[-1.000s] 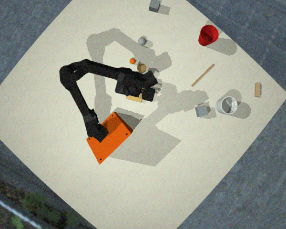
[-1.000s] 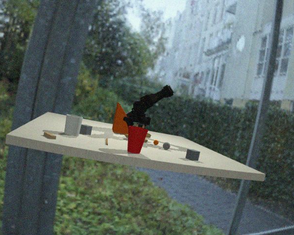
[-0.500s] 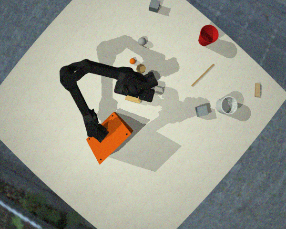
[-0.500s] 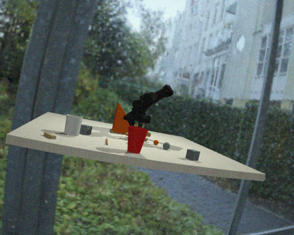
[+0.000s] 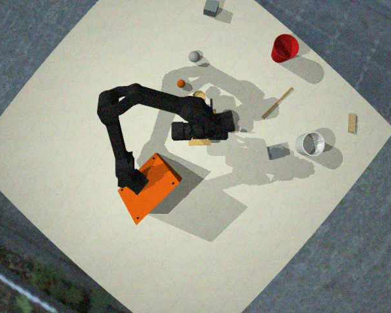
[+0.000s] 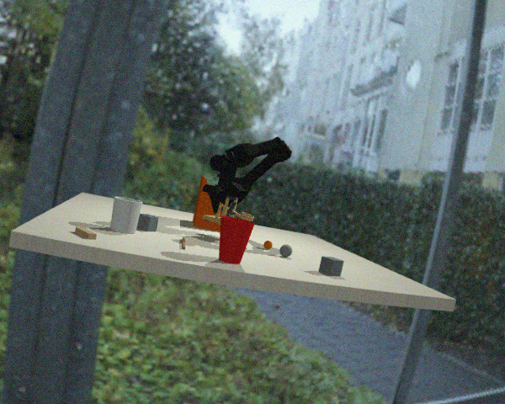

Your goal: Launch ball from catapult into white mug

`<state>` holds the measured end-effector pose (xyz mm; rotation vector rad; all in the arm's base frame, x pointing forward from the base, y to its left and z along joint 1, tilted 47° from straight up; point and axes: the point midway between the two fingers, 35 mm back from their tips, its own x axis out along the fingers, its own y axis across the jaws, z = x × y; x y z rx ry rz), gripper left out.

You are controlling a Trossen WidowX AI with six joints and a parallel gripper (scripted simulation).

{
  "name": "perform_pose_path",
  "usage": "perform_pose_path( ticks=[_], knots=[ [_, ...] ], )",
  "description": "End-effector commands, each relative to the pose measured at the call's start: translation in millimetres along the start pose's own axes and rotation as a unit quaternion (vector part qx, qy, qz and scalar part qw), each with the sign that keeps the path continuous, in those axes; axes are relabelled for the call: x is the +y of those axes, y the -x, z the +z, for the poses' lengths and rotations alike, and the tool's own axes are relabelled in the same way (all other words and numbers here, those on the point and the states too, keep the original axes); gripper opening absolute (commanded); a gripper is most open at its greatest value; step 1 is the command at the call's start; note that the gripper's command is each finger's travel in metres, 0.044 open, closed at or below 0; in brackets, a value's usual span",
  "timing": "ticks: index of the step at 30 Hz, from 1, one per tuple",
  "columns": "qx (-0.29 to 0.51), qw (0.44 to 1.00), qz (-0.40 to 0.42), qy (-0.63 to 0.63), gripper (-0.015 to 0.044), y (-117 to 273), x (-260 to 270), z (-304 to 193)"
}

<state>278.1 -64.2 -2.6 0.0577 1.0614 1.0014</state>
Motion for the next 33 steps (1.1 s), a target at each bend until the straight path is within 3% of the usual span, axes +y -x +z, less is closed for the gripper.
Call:
perform_pose_path(
  ticks=[1, 19, 33],
  knots=[
    [0.000, 0.998, -0.008, 0.059, 0.0000, 6, -25, -15],
    [-0.002, 0.935, -0.004, 0.354, 0.0000, -4, -130, -128],
    [-0.002, 0.929, -0.004, 0.369, 0.0000, -9, -140, -131]
  ],
)
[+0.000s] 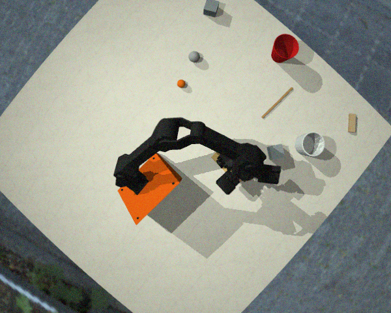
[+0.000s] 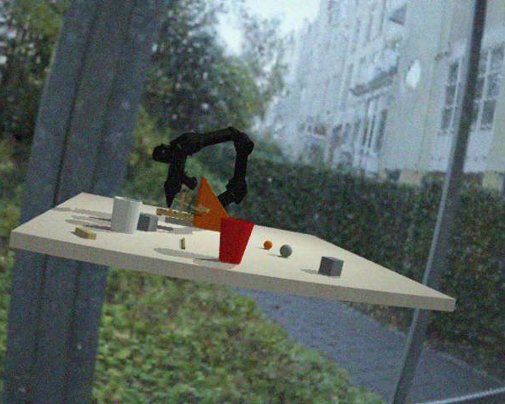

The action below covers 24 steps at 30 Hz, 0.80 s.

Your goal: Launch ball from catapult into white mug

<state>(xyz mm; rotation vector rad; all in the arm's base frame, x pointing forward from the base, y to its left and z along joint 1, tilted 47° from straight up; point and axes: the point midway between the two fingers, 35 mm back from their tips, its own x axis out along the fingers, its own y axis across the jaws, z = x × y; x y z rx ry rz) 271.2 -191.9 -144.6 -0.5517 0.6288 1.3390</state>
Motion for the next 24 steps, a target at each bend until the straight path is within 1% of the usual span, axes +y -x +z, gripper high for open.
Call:
perform_pose_path(
  ticks=[1, 24],
  knots=[
    [0.000, 1.000, -0.003, 0.004, 0.0000, -3, -3, -1],
    [0.000, 1.000, -0.003, 0.004, 0.0000, -41, -3, 0]
  ],
)
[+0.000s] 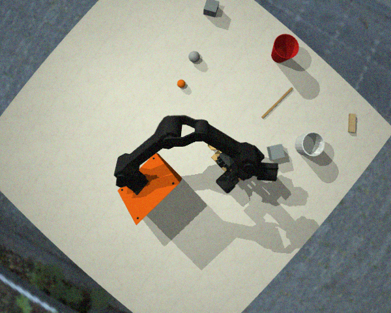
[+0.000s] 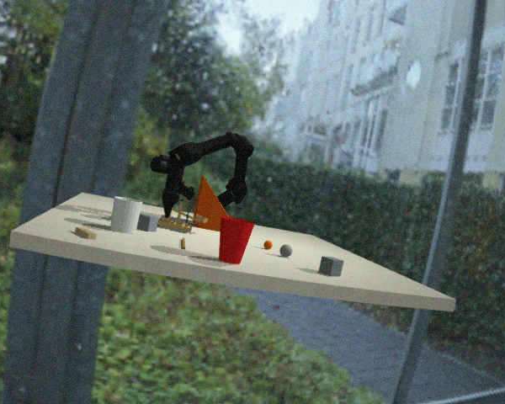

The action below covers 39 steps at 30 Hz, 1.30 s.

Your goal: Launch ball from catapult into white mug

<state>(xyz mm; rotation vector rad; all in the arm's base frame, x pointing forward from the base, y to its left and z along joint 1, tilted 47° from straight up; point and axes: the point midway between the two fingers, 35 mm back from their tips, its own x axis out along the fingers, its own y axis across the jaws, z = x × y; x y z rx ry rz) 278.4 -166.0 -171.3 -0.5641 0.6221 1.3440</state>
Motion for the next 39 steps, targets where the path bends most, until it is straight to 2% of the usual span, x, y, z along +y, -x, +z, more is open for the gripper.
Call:
perform_pose_path(
  ticks=[1, 9, 22, 24, 26, 30, 39],
  knots=[
    [-0.002, 1.000, -0.003, -0.003, 0.0000, -5, 0, 0],
    [0.000, 1.000, 0.000, 0.000, 0.0000, -5, 0, 0],
    [0.000, 1.000, 0.000, 0.000, 0.0341, -5, 0, 0],
    [0.001, 1.000, 0.000, 0.000, 0.0394, 5, -1, -1],
    [0.002, 1.000, 0.000, -0.001, 0.0440, 36, -3, -3],
    [0.003, 1.000, 0.000, -0.001, 0.0440, 93, 1, -2],
    [0.004, 1.000, -0.005, -0.030, 0.0440, 82, -1, -4]
  ],
)
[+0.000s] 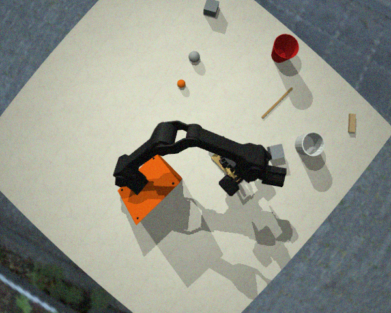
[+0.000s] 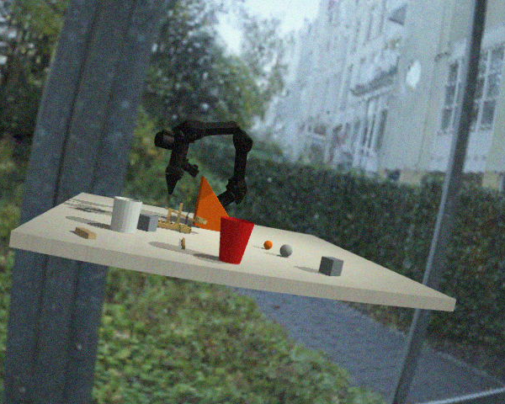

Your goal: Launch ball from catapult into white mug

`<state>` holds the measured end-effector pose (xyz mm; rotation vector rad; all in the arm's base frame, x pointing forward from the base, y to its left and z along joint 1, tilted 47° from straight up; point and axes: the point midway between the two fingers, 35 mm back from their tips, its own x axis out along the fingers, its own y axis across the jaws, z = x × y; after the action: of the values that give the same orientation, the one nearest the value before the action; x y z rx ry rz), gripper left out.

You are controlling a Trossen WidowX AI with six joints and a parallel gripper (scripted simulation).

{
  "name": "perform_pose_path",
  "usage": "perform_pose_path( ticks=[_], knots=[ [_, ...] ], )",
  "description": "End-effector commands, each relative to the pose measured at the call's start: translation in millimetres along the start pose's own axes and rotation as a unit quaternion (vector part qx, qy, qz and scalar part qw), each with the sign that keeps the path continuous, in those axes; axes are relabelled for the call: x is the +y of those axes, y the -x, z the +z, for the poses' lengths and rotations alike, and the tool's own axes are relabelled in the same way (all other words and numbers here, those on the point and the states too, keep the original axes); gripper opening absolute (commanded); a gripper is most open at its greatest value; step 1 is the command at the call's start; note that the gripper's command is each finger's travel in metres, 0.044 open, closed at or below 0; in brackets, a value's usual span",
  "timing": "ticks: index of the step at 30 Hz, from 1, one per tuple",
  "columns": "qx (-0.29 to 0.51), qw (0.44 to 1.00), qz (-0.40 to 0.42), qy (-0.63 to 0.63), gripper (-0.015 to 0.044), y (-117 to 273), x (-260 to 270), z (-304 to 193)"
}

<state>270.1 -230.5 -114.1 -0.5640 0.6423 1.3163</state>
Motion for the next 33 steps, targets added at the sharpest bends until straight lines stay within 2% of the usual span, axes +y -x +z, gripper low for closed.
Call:
perform_pose_path(
  ticks=[1, 17, 33],
  knots=[
    [-0.004, 0.999, 0.004, -0.037, 0.0440, -4.4, 1.5, 0.7],
    [-0.003, 0.951, 0.005, -0.310, 0.0440, -3.0, 2.3, 0.5],
    [-0.002, 0.829, 0.007, -0.559, 0.0440, -1.3, 2.7, 0.9]
  ],
)
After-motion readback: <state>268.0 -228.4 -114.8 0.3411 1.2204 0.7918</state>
